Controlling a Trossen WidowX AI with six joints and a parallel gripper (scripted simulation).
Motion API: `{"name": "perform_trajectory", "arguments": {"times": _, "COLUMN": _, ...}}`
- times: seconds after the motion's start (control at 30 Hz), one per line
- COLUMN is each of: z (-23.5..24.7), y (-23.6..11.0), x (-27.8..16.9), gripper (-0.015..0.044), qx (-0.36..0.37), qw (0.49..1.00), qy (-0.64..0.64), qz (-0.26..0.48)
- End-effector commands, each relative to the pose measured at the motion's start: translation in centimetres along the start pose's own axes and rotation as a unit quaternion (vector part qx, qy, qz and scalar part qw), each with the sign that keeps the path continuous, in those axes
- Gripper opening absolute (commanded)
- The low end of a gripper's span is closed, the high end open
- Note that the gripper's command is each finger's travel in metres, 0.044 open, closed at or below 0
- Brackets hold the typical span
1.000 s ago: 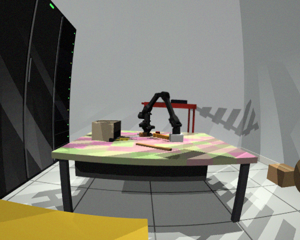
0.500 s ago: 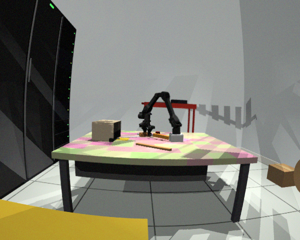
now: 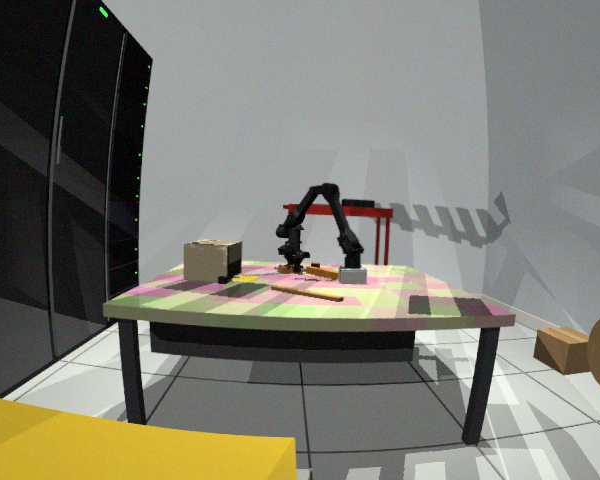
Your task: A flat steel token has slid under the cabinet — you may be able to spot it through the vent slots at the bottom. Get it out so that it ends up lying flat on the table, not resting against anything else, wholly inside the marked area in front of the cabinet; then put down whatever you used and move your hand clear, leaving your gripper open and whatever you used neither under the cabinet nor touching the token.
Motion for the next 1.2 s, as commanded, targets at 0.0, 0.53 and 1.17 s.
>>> {"name": "perform_trajectory", "arguments": {"times": 0.0, "z": 0.0, "y": 0.0, "x": 0.0, "gripper": 0.0111, "qx": 0.000, "qw": 1.000, "qy": 0.000, "qz": 0.000}}
{"name": "perform_trajectory", "arguments": {"times": 0.53, "z": 0.1, "y": 0.0, "x": 0.7, "gripper": 0.0000, "qx": 0.000, "qw": 1.000, "qy": 0.001, "qz": -0.001}}
{"name": "perform_trajectory", "arguments": {"times": 1.17, "z": 0.6, "y": 0.0, "x": 4.0, "gripper": 0.0000, "qx": 0.000, "qw": 1.000, "qy": 0.003, "qz": -0.003}}
Point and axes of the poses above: the point midway between the two fingers, 35 mm back from their tips, its own y axis out along the fingers, its own z axis across the jaws, x = y × z, the point moved 4 cm from there along -y, back along the fingers, and after that the axes turned 10 degrees about y, right-handed, at the moved point
